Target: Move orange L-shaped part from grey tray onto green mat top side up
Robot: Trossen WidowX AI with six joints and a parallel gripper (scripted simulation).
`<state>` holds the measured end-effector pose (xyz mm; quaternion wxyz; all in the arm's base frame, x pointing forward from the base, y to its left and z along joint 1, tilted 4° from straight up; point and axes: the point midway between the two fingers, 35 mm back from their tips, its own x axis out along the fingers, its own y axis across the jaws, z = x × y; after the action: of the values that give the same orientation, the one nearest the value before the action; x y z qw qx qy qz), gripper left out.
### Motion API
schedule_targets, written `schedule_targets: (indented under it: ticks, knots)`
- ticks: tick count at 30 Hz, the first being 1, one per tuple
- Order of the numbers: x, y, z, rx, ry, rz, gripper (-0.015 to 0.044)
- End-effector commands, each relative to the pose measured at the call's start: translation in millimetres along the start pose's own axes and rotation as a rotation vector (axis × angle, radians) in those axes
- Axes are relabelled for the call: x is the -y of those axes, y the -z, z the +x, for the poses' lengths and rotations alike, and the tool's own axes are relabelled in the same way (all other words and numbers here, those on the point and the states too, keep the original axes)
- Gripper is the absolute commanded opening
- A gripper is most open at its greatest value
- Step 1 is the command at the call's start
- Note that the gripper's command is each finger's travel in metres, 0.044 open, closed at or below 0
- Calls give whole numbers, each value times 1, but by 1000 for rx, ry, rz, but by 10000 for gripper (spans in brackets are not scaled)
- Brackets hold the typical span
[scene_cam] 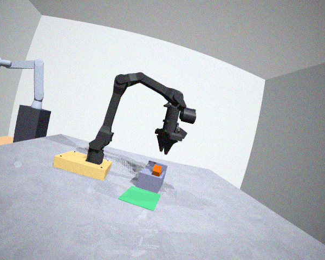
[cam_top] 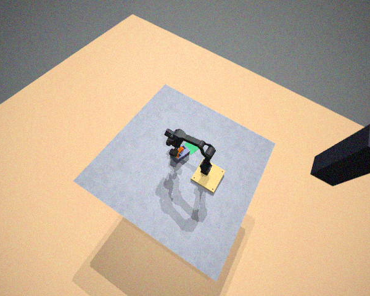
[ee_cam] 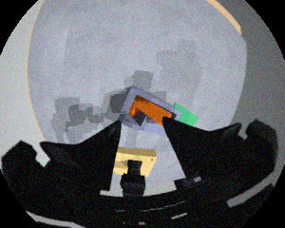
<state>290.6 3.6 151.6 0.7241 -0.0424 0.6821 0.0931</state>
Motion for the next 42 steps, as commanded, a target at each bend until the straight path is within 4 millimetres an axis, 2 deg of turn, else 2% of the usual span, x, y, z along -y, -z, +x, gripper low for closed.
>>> schedule_targets:
  ticks: [1, 7, 9, 21, 29, 42]
  knots:
    - [20, 10, 0, -11, 0, -431, 280]
    - [42, 21, 0, -19, -6, -936, 280]
    - [47, 24, 0, -20, -8, -1046, 280]
    - [48, 24, 1, -20, -8, -1060, 280]
    - [48, 25, 30, -20, -9, -1060, 280]
    - [48, 24, 46, -20, -9, -1060, 280]
